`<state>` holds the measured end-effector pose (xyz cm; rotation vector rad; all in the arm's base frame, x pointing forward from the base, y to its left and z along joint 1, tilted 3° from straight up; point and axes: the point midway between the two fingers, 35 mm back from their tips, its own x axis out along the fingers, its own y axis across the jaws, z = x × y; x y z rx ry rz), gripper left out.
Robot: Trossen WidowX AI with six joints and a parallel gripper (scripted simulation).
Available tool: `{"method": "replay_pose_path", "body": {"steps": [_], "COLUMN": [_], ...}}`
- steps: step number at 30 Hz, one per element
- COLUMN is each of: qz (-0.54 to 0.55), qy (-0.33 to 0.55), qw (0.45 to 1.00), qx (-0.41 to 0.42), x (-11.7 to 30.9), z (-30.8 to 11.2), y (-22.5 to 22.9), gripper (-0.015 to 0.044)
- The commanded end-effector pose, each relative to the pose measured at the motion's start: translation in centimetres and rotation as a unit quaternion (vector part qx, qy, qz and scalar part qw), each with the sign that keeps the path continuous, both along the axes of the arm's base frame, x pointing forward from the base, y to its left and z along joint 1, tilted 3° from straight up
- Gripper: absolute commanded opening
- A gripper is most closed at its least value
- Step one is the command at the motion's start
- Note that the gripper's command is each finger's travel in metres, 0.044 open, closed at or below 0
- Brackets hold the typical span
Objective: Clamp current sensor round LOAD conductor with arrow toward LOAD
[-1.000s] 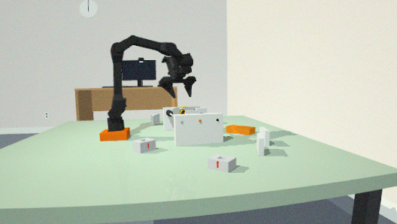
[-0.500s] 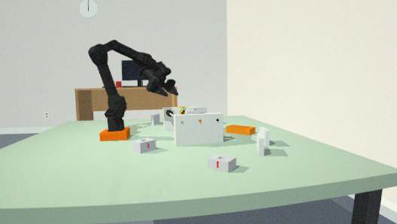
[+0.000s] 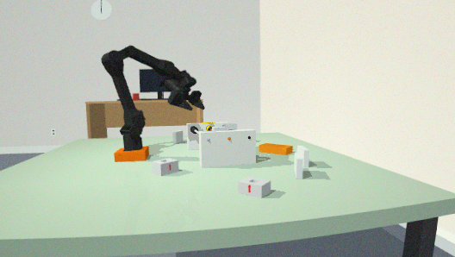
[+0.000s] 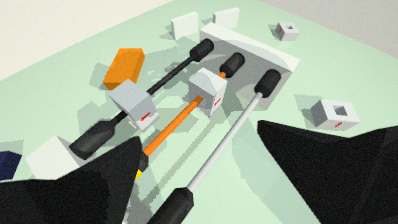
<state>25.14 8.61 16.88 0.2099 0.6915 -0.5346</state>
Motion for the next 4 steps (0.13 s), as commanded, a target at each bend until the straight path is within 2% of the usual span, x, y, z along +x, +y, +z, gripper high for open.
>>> {"method": "replay_pose_path", "body": {"steps": [1, 3, 4], "qz": [-0.026, -0.065, -0.016], "qy": [0.029, 0.067, 0.024], "qw": [0.999, 0.994, 0.999], "qx": [0.019, 0.049, 0.014], "x": [0.9, 2.2, 0.5], "z": [-0.1, -0.1, -0.1], "y": [-0.3, -0.9, -0.2], "gripper": [0.044, 0.044, 0.044]}}
